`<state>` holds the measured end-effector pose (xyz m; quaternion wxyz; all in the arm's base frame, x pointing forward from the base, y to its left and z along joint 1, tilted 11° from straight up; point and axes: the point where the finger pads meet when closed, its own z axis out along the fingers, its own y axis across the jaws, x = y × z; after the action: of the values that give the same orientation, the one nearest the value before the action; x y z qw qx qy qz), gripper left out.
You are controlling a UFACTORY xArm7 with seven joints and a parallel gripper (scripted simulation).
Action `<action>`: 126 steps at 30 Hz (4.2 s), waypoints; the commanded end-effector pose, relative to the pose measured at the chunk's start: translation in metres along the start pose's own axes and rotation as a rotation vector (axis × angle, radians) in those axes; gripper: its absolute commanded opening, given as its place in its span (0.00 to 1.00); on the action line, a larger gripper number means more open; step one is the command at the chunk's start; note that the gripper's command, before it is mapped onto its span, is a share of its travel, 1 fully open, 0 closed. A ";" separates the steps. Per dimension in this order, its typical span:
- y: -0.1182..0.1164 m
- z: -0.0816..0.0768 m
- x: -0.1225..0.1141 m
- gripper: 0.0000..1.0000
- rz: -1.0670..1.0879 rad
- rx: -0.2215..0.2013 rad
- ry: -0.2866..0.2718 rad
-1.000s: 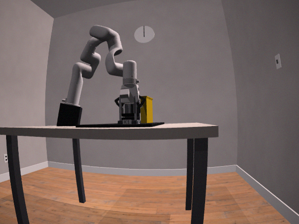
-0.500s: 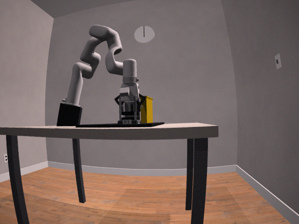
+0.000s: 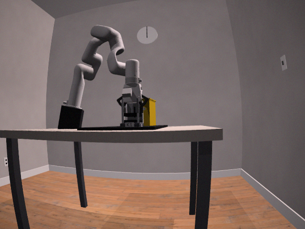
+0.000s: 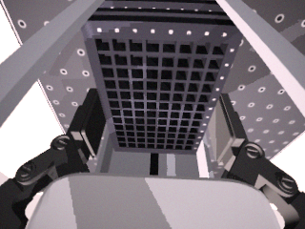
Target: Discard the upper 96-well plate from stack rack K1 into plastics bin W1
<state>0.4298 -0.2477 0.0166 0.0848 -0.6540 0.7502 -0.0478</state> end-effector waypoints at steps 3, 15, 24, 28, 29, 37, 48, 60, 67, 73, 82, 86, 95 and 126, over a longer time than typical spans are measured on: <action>-0.002 -0.011 0.001 0.00 0.000 0.005 0.003; -0.002 -0.027 0.001 0.00 0.000 0.005 0.003; -0.002 -0.041 0.001 0.00 0.000 0.005 0.003; -0.002 -0.046 0.001 0.00 0.000 0.005 0.003; -0.002 -0.047 0.001 0.00 0.000 0.005 0.003; -0.002 -0.061 0.001 0.00 0.000 0.005 0.003; -0.002 -0.076 0.001 0.00 0.000 0.005 0.003; -0.002 -0.092 0.001 0.00 0.000 0.005 0.003; -0.002 -0.104 0.001 0.00 0.000 0.005 0.003; -0.002 -0.114 0.001 0.00 0.000 0.005 0.003; -0.002 -0.126 0.001 0.00 0.000 0.005 0.003; -0.002 -0.132 0.001 0.00 0.000 0.005 0.003; -0.002 -0.144 0.001 0.00 0.000 0.005 0.003; -0.001 -0.186 0.001 0.00 0.000 0.005 0.003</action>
<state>0.3954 -0.2553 0.1975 0.0850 -0.6539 0.7502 -0.0493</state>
